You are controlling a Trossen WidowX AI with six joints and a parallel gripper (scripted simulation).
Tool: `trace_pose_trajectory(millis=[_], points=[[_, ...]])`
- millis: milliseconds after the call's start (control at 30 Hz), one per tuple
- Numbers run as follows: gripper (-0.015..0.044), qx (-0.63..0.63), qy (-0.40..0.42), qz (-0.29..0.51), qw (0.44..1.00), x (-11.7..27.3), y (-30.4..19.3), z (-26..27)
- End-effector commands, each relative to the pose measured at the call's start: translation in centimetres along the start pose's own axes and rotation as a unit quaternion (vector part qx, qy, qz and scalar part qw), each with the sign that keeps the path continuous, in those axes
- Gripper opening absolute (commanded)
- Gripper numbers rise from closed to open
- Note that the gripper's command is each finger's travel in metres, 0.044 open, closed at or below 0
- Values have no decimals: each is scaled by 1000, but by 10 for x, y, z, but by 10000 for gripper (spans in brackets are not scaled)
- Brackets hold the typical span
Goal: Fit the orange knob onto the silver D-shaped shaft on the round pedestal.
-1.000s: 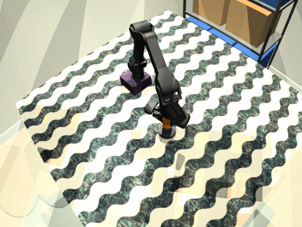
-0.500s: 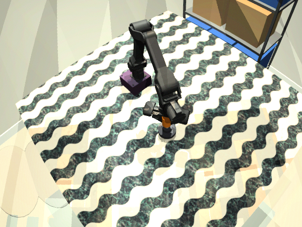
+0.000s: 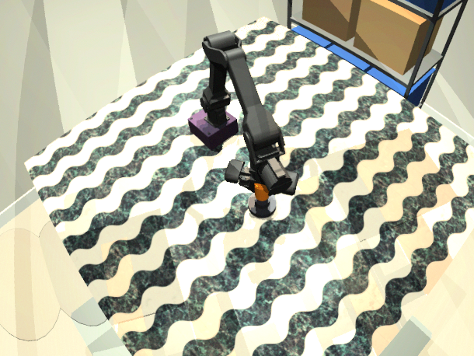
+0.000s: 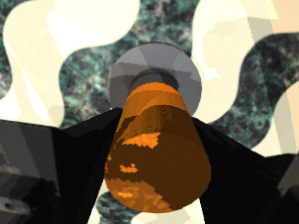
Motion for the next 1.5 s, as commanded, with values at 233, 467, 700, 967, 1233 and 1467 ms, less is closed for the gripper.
trace_pose_trajectory(millis=[233,467,700,967,1233,1467], points=[[0,3,0,2,1000,-3,1,1],[0,3,0,2,1000,-3,1,1],[0,7,0,2,1000,2,0,1],[0,107,0,2,994,3,-2,-1],[0,107,0,2,994,-1,-2,-1],[0,107,0,2,994,-2,-2,-1]])
Point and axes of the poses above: the point midway between the two fingers, 35 mm back from their tips, its own x axis back along the fingers, its own z axis across the jaws, y = z × x, the point moved 1 cm from there along x, back along the fingers, and after that the axes turned 3 degrees about x, right-handed, at the moved point
